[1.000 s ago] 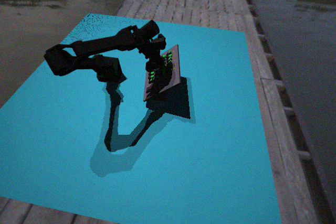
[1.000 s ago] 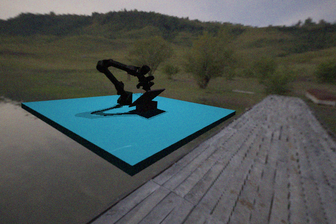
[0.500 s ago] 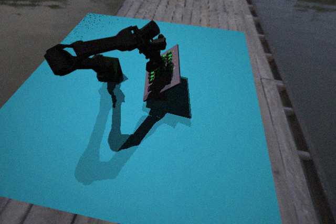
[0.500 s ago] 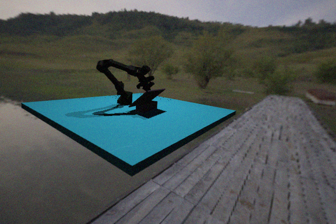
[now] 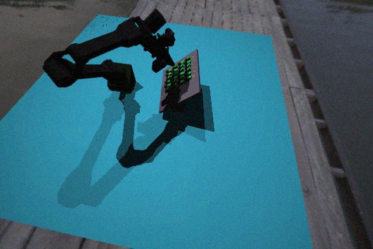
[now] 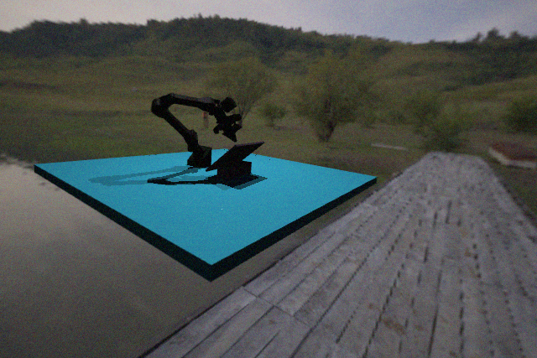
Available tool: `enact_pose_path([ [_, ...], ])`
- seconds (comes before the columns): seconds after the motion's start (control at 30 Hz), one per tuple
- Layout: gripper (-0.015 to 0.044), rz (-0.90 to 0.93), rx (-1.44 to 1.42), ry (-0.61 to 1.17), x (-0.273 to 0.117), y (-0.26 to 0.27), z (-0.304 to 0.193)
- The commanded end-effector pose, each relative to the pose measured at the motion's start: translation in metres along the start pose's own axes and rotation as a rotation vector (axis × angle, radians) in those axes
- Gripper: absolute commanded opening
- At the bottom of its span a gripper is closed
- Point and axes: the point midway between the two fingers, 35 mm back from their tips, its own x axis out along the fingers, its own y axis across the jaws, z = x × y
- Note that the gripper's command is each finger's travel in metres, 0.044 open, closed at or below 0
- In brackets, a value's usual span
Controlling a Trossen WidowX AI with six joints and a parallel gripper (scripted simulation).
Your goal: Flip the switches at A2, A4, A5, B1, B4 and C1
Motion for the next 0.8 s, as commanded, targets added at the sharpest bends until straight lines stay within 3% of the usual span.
enact_pose_path([
  [0.0, 0.0, -0.006, 0.016, -0.009, -0.012, -0.004, 0.001],
  [0.1, 0.0, -0.003, 0.016, -0.008, -0.011, 0.005, -0.002],
  [0.3, 0.0, -0.002, 0.018, -0.009, -0.011, 0.072, -0.036],
  [0.5, 0.0, -0.002, 0.019, -0.007, -0.009, 0.074, -0.037],
  [0.63, 0.0, -0.003, 0.02, 0.015, 0.022, 0.073, -0.036],
  [0.77, 0.0, -0.004, 0.019, 0.015, 0.024, 0.073, -0.036],
])
